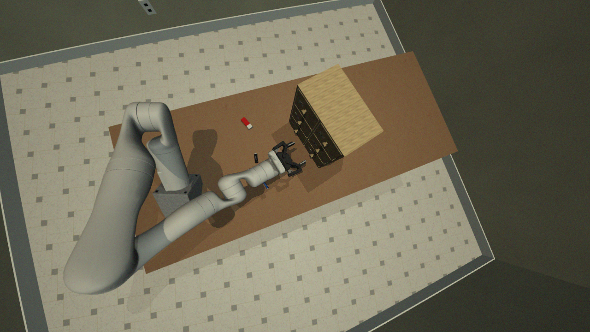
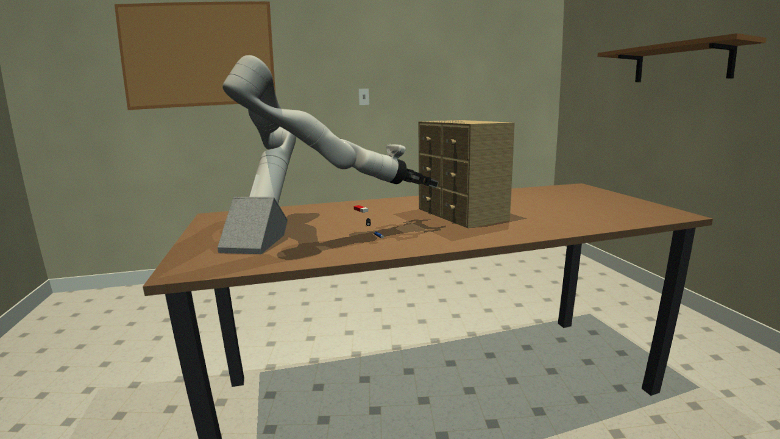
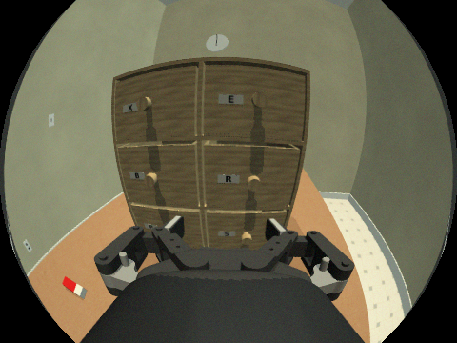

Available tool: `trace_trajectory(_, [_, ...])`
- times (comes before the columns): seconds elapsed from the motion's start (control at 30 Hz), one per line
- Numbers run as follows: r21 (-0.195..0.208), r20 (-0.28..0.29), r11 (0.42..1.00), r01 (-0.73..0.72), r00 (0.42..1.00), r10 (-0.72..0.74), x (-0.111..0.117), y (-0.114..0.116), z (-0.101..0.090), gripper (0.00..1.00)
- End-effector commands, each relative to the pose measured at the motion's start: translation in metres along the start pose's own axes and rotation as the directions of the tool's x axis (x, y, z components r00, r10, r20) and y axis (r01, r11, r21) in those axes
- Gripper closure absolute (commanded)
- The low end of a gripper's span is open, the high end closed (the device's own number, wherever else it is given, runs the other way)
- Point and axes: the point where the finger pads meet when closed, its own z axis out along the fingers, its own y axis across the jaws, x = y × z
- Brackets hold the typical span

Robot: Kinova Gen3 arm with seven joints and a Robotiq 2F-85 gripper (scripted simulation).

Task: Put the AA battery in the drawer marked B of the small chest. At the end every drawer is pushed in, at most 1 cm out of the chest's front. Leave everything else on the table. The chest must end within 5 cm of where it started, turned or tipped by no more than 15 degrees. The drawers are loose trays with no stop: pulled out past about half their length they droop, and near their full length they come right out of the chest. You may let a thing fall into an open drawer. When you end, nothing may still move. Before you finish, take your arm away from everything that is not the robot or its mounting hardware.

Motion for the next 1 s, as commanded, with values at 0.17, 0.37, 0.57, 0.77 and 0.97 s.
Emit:
trace_trajectory(0.17, [-0.002, 0.024, 1.0, 0.005, 1.0, -0.005, 0.003, 0.001, -0.003, 0.0])
trace_trajectory(0.37, [-0.002, 0.052, 1.0, 0.005, 0.999, -0.005, 0.005, 0.001, -0.005, 0.0])
trace_trajectory(0.57, [-0.002, 0.088, 1.0, 0.005, 0.996, -0.005, 0.006, 0.001, -0.009, 0.0])
trace_trajectory(0.77, [-0.002, 0.135, 1.0, 0.005, 0.991, -0.005, 0.009, 0.001, -0.013, 0.0])
trace_trajectory(0.97, [-0.002, 0.169, 1.0, 0.005, 0.986, -0.005, 0.011, 0.001, -0.016, 0.0])
